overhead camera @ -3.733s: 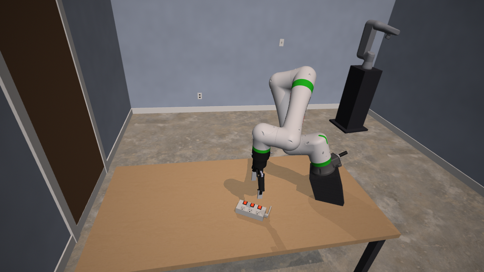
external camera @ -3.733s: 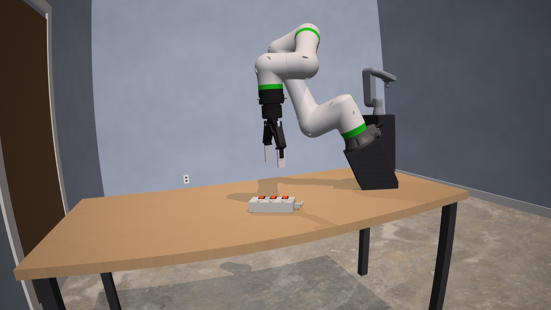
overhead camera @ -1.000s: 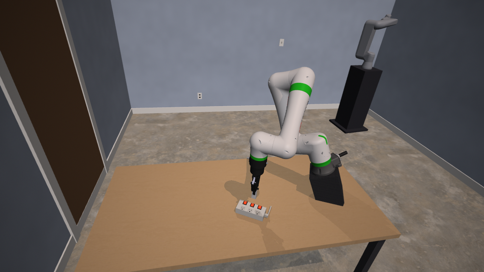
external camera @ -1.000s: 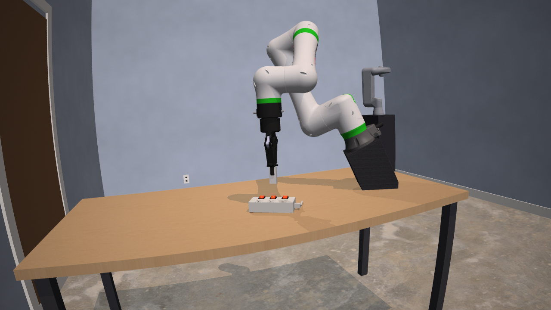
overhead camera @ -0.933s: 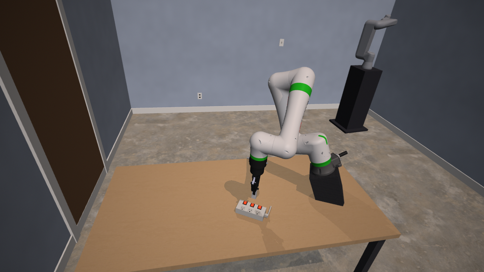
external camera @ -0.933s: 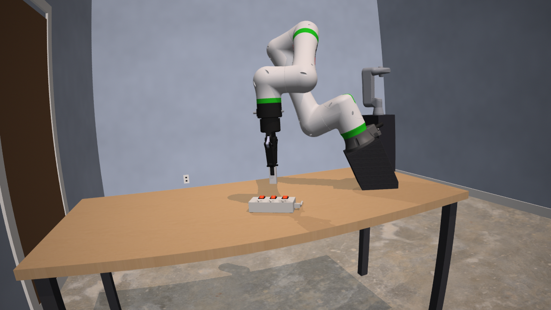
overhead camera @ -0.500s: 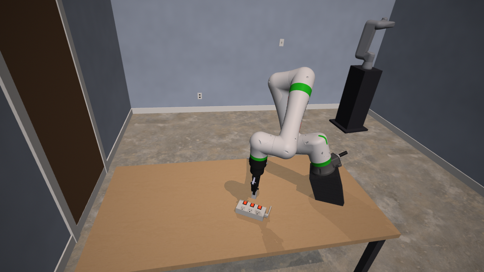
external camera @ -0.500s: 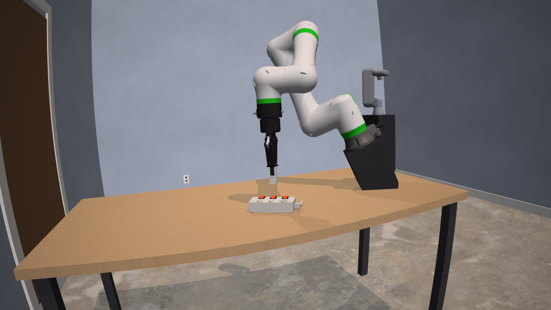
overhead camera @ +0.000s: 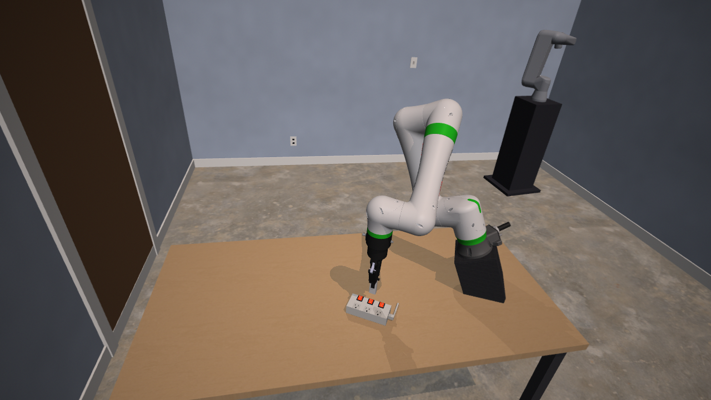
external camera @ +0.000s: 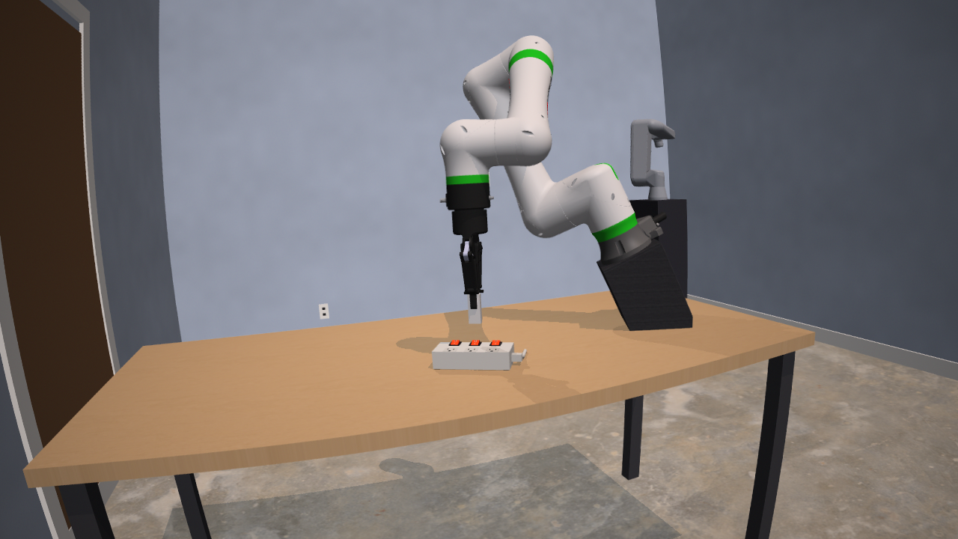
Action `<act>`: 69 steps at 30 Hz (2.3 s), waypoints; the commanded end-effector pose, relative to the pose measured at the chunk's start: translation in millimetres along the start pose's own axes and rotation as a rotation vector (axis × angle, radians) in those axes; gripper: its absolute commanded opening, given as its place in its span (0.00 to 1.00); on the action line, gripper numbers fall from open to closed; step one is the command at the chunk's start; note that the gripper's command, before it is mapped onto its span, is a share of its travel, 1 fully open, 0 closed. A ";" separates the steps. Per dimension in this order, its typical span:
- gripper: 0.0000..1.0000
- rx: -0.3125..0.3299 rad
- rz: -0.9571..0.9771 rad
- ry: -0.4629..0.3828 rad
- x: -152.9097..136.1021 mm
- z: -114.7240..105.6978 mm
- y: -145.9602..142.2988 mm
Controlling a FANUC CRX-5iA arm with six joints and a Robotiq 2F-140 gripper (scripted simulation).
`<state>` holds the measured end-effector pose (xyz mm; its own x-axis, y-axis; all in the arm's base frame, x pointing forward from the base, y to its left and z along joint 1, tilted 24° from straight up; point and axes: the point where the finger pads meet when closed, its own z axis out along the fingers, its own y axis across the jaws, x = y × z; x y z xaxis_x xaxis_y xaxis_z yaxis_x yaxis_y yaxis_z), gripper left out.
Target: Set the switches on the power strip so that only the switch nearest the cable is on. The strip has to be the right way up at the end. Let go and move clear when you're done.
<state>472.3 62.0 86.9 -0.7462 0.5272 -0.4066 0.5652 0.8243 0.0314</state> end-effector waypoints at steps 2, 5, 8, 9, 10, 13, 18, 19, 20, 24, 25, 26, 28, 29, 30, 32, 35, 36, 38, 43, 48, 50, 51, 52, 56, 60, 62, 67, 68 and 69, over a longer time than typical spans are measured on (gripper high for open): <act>0.00 0.000 0.000 0.000 -0.3 4.6 0.2; 0.00 0.000 0.000 0.000 -0.5 8.9 0.1; 0.00 0.000 0.000 0.000 -0.5 10.3 0.1; 0.00 0.000 0.000 0.000 -0.6 11.8 0.1; 0.00 0.000 0.000 0.000 -0.7 13.2 0.1; 0.00 0.000 0.000 0.000 -0.9 17.5 0.0; 0.00 0.000 0.000 0.000 -1.2 24.1 0.0; 0.00 0.000 0.000 0.000 -1.2 25.2 0.0; 0.00 0.000 0.000 0.000 -1.3 26.3 0.0; 0.00 0.000 0.000 0.000 -1.4 29.3 -0.1; 0.00 0.000 0.000 0.000 -1.4 29.3 -0.1; 0.00 0.000 0.000 0.000 -1.4 30.2 -0.1; 0.00 0.000 0.000 0.000 -1.5 31.6 -0.1; 0.00 0.000 0.000 0.000 -1.5 32.2 -0.1; 0.00 0.000 0.000 0.000 -1.6 32.8 -0.1; 0.00 0.000 0.000 0.000 -1.6 33.7 -0.1; 0.00 0.000 0.000 0.000 -1.6 34.5 -0.1; 0.00 0.000 0.000 0.000 -1.6 34.7 -0.1; 0.00 0.000 0.000 0.000 -1.6 34.8 -0.1; 0.00 0.000 0.000 0.000 -1.6 34.9 -0.1; 0.00 0.000 0.000 0.000 -1.6 34.9 -0.1; 0.00 0.000 0.000 0.000 -1.6 34.9 -0.1; 0.00 0.000 0.000 0.000 -1.6 34.9 -0.1; 0.00 0.000 0.000 0.000 -1.6 34.9 -0.1; 0.00 0.000 0.000 0.000 -1.6 34.9 -0.1; 0.00 0.000 0.000 0.000 -1.6 34.9 -0.1; 0.00 0.000 0.000 0.000 -1.6 34.9 -0.1; 0.00 0.000 0.000 0.000 -1.6 34.9 -0.1; 0.00 0.000 0.000 0.000 -1.6 34.9 -0.1; 0.00 0.000 0.000 0.000 -1.6 34.9 -0.1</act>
<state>485.6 53.7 55.5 -0.7461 0.5272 -0.4067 0.5652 0.8243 0.0315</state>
